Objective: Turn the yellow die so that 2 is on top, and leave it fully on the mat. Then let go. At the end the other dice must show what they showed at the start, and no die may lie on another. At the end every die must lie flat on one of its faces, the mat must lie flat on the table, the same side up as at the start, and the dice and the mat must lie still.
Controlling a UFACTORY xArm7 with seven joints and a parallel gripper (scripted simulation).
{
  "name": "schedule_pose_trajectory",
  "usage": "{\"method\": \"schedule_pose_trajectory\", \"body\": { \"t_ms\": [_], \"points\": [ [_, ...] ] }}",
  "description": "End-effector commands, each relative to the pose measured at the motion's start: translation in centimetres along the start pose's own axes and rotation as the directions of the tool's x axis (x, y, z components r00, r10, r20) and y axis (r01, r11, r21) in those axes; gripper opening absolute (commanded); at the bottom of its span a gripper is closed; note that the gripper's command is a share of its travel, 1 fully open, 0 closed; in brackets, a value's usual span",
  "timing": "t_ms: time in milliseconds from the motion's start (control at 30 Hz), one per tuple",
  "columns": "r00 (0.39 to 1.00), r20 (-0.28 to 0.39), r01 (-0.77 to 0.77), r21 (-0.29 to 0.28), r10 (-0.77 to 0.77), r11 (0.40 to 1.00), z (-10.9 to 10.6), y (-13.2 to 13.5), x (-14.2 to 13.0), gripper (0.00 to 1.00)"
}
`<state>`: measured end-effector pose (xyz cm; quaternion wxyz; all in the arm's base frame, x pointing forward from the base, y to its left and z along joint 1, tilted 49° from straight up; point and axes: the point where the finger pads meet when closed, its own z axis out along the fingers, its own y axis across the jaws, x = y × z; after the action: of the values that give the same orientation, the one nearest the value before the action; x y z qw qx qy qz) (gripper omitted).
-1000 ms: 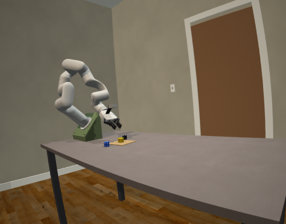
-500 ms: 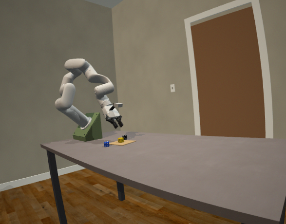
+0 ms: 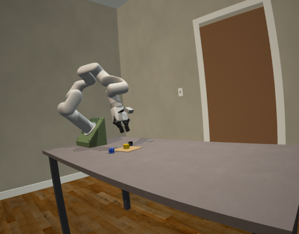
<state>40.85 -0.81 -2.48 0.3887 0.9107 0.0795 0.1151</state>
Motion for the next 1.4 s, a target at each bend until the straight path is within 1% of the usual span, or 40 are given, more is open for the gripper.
{"method": "schedule_pose_trajectory", "body": {
  "t_ms": [0, 67, 100, 200, 267, 333, 533, 567, 1067, 1200, 1367],
  "points": [
    [0.986, 0.167, -0.01, -0.031, 0.015, 0.999, -0.2, -0.1, 1.2, 0.47],
    [0.978, 0.208, -0.01, -0.032, 0.016, 0.999, -0.2, -0.1, 1.4, 0.47],
    [0.977, 0.213, -0.01, -0.032, 0.016, 0.999, -0.2, -0.1, 1.4, 0.47],
    [0.96, 0.28, -0.01, -0.03, 0.018, 0.999, -0.3, -0.1, 1.8, 0.47],
    [0.951, 0.308, -0.01, -0.032, 0.019, 0.999, -0.3, -0.1, 1.9, 0.47],
    [0.946, 0.324, -0.01, -0.033, 0.02, 0.999, -0.3, 0.0, 2.0, 0.47],
    [0.943, 0.332, -0.009, -0.033, 0.02, 0.999, -0.3, 0.0, 2.0, 0.47],
    [0.943, 0.332, -0.009, -0.033, 0.02, 0.999, -0.3, 0.0, 2.0, 1.0],
    [0.943, 0.332, -0.009, -0.033, 0.02, 0.999, -0.5, 0.0, 2.1, 1.0],
    [0.943, 0.332, -0.009, -0.034, 0.02, 0.999, -1.3, 0.0, 2.3, 1.0],
    [0.943, 0.332, -0.009, -0.034, 0.02, 0.999, -2.8, -0.1, 2.8, 1.0]
  ]
}}
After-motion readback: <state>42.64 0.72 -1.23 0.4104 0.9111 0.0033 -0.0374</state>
